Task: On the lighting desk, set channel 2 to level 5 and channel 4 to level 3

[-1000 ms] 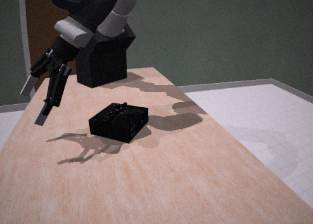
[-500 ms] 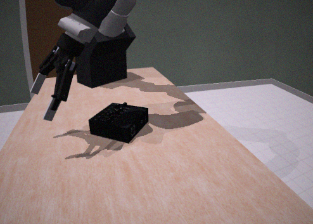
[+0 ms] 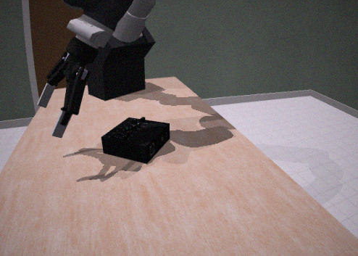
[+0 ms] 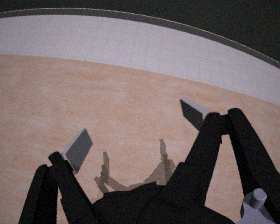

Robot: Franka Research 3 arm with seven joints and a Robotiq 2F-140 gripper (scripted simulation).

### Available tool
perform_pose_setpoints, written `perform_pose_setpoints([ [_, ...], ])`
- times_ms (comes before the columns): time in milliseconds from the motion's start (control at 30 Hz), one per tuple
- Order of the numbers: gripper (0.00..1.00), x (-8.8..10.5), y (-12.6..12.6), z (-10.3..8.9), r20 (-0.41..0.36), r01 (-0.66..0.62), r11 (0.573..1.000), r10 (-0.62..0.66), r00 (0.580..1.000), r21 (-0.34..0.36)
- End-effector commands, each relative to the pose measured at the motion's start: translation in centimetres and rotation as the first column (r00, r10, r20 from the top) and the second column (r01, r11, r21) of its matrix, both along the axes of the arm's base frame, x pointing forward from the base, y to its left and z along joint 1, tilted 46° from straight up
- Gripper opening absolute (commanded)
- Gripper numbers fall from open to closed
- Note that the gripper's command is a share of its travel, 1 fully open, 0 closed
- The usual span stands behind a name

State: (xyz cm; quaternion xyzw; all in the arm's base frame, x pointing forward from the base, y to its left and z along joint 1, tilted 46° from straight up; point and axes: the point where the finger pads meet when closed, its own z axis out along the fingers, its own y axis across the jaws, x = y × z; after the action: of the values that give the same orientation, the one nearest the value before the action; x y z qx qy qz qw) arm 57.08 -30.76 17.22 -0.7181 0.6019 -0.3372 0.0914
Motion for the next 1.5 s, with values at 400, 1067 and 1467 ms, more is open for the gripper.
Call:
perform_pose_setpoints([
  [400,1.0,-1.6,3.5,-0.1,0.005,0.006,0.992,-0.007,1.0,0.126],
  [1067,1.0,-5.7,12.3,1.3,0.031,0.002,0.911,-0.017,0.999,0.412],
  [1467,1.0,-10.3,22.0,5.2,0.064,-0.021,0.722,-0.032,0.997,0.692],
])
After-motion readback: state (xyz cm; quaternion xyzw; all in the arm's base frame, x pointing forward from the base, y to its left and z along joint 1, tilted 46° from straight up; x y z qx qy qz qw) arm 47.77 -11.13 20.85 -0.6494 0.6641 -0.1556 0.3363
